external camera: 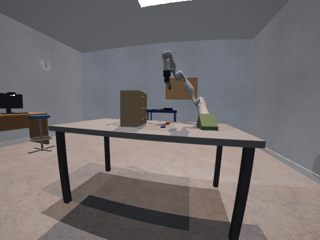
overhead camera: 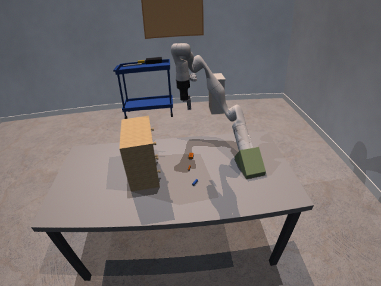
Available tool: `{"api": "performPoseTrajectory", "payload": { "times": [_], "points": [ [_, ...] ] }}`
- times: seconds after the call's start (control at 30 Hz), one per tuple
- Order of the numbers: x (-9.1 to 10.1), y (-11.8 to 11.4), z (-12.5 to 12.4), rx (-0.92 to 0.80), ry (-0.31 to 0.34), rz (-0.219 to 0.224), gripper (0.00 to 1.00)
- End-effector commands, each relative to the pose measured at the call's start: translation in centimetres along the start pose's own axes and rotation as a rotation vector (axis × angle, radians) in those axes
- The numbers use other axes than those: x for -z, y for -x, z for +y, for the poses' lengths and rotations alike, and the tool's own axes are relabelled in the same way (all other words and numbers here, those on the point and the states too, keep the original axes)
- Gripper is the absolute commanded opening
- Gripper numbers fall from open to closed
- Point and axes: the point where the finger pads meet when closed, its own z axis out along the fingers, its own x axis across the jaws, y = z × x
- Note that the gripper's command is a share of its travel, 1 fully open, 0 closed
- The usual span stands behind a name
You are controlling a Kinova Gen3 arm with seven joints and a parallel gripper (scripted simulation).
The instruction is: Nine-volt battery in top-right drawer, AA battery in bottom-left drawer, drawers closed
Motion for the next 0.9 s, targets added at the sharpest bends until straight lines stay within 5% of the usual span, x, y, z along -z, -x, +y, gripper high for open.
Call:
{"api": "performPoseTrajectory", "payload": {
  "times": [0.0, 0.87],
  "points": [
    [0.30, -0.29, -0.14, 0.005, 0.007, 0.001, 1.00],
    [1.09, -1.07, -0.21, 0.018, 0.021, 0.004, 1.00]
  ]
}}
